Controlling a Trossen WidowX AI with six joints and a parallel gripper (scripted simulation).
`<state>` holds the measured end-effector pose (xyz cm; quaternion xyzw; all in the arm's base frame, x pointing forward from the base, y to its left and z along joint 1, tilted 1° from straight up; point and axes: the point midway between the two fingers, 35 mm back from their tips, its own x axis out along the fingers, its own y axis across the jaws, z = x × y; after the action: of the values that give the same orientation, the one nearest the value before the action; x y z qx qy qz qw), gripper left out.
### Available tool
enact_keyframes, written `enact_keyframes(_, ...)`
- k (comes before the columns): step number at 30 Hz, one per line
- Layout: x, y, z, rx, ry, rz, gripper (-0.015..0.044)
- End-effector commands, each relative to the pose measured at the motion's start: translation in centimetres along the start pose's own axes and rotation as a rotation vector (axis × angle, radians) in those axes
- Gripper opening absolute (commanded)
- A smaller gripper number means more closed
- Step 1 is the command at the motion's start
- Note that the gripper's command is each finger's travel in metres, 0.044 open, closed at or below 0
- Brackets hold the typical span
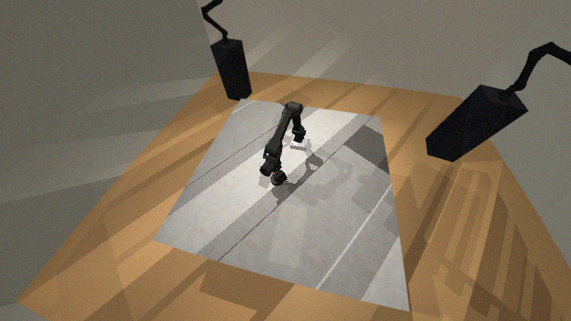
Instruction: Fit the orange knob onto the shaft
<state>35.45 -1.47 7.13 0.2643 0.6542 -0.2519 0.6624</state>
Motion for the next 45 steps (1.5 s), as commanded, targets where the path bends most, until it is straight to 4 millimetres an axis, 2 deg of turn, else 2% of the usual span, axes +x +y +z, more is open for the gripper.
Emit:
enact_keyframes(1, -0.56, 0.18, 0.33, 0.035, -0.01, 0.004, 0.0)
enact_keyframes(9, 0.13, 0.18, 0.33, 0.035, -0.01, 0.004, 0.0)
enact_keyframes(21, -0.43, 0.01, 0.11, 0.035, -0.01, 0.004, 0.0)
enact_keyframes(25, -0.56, -0.14, -0.09, 0.088, -0.01, 0.004, 0.0)
enact_keyframes(32, 0.07, -0.16, -0.15, 0.088, -0.009, 0.004, 0.0)
enact_keyframes(45, 0.08, 0.05, 0.13, 0.088, -0.01, 0.005, 0.0)
